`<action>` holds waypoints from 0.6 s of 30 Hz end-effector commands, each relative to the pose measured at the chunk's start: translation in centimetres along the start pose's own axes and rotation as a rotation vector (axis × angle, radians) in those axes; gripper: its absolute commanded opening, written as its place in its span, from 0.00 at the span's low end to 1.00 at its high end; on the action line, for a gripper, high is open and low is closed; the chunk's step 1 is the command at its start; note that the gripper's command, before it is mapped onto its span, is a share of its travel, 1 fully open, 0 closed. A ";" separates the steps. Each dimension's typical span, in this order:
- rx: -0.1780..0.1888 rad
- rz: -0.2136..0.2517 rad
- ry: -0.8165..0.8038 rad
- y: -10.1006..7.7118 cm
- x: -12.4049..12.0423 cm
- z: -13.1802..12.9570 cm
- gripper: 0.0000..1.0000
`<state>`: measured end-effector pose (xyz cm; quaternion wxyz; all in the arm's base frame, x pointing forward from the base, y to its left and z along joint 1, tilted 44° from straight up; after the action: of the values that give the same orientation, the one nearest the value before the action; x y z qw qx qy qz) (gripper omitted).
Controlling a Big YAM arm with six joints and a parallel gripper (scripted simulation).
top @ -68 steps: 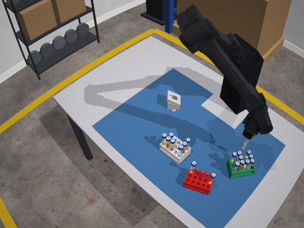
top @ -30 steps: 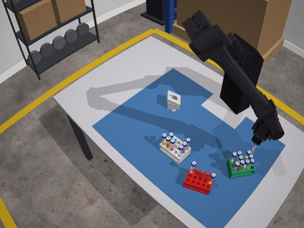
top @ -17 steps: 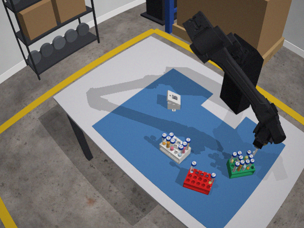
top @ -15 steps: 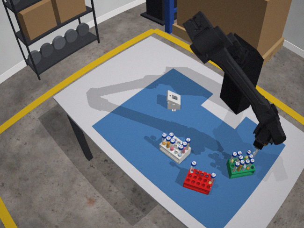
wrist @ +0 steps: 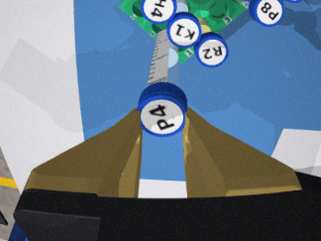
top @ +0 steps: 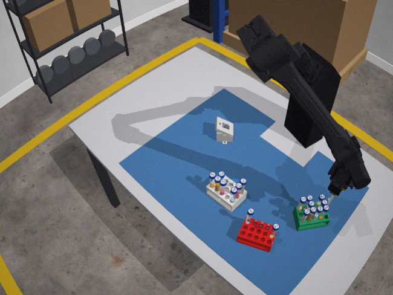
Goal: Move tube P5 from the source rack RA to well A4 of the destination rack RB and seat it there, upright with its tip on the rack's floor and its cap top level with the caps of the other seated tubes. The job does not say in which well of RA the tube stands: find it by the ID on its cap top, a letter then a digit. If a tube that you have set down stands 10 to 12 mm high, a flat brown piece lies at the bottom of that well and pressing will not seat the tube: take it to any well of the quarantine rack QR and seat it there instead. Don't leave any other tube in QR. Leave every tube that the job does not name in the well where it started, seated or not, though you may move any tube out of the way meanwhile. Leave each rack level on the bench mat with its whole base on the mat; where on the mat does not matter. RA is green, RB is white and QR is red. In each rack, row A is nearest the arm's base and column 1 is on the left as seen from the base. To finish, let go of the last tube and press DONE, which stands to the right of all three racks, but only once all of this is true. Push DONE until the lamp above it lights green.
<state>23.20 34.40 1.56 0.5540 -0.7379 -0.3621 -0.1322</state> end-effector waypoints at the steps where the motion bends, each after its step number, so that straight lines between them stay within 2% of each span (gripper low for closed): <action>1: 0.011 -0.015 0.005 -0.5 0.6 0.4 0.00; 14: 0.011 -0.015 0.005 -0.5 0.6 0.4 0.00; 15: 0.002 -0.004 -0.008 -0.1 0.5 0.7 0.00; 18: 0.013 -0.012 -0.005 -0.5 0.3 1.4 0.00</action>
<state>23.28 34.55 1.46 0.5531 -0.7390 -0.3618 -0.1309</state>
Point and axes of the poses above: the point where the finger pads meet when closed, its own y axis out along the fingers, its own z axis across the jaws, x = y × z, the point moved 10 cm from there along -y, back along the fingers, and after that the axes turned 11 degrees about -y, right-handed, at the moved point
